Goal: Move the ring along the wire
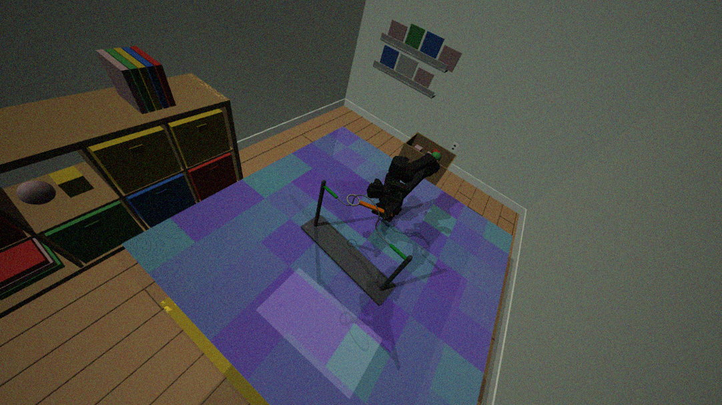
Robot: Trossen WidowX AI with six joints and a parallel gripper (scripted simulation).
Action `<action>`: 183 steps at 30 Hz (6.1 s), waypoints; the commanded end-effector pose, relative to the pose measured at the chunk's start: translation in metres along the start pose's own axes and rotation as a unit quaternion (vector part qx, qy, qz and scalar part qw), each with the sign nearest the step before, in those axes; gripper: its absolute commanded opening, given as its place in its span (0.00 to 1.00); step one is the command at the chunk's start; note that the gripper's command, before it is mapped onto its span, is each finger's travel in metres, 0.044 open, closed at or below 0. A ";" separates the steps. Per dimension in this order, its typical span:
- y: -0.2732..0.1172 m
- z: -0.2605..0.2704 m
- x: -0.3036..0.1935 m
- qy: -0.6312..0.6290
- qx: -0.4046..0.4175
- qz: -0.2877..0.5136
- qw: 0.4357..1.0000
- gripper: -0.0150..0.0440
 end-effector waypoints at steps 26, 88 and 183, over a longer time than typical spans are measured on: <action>0.001 0.008 -0.004 -0.178 -0.099 -0.033 0.979 0.00; 0.005 0.003 -0.010 -0.592 -0.338 -0.125 0.721 0.00; 0.005 -0.029 0.002 -0.859 -0.467 -0.192 0.083 0.00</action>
Point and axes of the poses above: the point midway between the two fingers, 35 mm back from their tips, its own y axis out along the fingers, its own z axis across the jaws, x = y × z, the point moved 10 cm from there along -y, back along the fingers, and after that the axes turned 14 degrees about y, right-handed, at the moved point
